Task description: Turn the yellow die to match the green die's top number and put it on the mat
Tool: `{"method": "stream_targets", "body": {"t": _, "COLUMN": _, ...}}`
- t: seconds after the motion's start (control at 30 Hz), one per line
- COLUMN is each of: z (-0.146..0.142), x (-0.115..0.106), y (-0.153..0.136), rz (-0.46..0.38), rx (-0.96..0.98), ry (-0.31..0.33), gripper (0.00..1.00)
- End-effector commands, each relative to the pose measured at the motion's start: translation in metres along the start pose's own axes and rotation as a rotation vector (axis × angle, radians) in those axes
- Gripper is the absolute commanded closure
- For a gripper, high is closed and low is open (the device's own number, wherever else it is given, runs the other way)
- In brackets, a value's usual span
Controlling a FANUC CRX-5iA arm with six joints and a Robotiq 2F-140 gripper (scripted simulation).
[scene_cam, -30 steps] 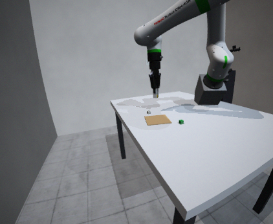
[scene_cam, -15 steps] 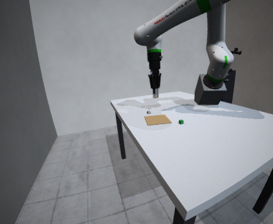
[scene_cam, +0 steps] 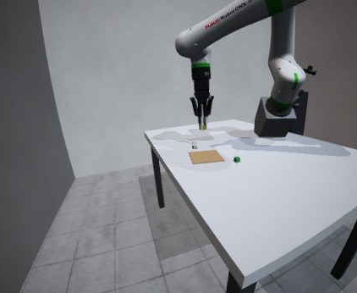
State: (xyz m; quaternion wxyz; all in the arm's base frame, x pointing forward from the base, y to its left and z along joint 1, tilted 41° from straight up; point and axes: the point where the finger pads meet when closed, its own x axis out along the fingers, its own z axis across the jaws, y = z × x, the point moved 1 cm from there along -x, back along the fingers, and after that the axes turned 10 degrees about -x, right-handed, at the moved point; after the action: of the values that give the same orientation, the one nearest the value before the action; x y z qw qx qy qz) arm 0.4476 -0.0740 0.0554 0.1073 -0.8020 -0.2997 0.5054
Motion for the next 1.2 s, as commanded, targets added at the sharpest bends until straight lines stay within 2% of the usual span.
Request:
{"method": "stream_targets", "body": {"t": 0.0, "z": -0.009, "x": 0.000, "y": -0.008, "rz": 0.011, "rx": 0.158, "ry": -0.013, "gripper": 0.91}}
{"method": "stream_targets", "body": {"t": 0.13, "z": -0.016, "x": 0.000, "y": -0.017, "rz": 0.012, "rx": 0.299, "ry": -0.013, "gripper": 0.91}}
{"method": "stream_targets", "body": {"t": 0.23, "z": -0.018, "x": 0.000, "y": -0.018, "rz": 0.013, "rx": 0.324, "ry": -0.013, "gripper": 0.91}}
{"method": "stream_targets", "body": {"t": 0.27, "z": -0.022, "x": -0.001, "y": -0.023, "rz": 0.013, "rx": 0.410, "ry": -0.013, "gripper": 0.91}}
{"method": "stream_targets", "body": {"t": 0.7, "z": -0.044, "x": -0.001, "y": -0.049, "rz": 0.016, "rx": 0.818, "ry": -0.009, "gripper": 0.91}}
{"method": "stream_targets", "body": {"t": 0.8, "z": -0.045, "x": -0.001, "y": -0.051, "rz": 0.016, "rx": 0.841, "ry": -0.009, "gripper": 0.91}}
{"method": "stream_targets", "body": {"t": 0.87, "z": -0.051, "x": -0.001, "y": -0.059, "rz": 0.015, "rx": 0.959, "ry": -0.008, "gripper": 0.91}}
{"method": "stream_targets", "body": {"t": 1.17, "z": -0.063, "x": -0.002, "y": -0.077, "rz": 0.014, "rx": 1.214, "ry": -0.005, "gripper": 0.91}}
